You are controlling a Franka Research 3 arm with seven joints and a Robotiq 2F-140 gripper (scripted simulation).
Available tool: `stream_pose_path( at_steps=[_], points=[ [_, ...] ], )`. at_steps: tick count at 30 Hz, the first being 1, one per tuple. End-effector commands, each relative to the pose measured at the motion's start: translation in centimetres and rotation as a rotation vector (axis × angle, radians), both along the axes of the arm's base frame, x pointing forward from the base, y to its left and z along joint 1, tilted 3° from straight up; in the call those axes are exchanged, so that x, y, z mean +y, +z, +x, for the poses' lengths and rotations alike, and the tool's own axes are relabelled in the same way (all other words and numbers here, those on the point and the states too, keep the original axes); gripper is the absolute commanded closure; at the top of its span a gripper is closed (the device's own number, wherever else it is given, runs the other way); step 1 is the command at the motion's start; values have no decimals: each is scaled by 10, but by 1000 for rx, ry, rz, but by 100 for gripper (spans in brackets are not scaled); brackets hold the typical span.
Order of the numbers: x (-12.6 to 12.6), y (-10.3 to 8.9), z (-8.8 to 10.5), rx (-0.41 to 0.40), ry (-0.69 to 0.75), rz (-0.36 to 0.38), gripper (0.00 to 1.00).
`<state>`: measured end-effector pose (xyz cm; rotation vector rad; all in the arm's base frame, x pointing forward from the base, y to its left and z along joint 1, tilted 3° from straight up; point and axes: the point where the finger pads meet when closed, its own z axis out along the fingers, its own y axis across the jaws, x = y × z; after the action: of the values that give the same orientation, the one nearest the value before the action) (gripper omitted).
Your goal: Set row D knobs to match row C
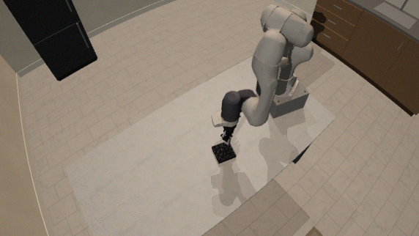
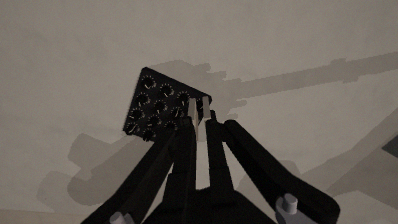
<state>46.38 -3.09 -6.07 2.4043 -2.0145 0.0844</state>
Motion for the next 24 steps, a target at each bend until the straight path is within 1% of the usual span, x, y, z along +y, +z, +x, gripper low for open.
stream_pose_path(
  at_steps=[1,13,15,17,24],
  points=[
    [0,0,1,-6,156,7,95],
    [0,0,1,0,346,-1,95],
    [0,0,1,0,346,-1,95],
    [0,0,1,2,399,-3,95],
    [0,0,1,5,502,-8,95]
  ],
)
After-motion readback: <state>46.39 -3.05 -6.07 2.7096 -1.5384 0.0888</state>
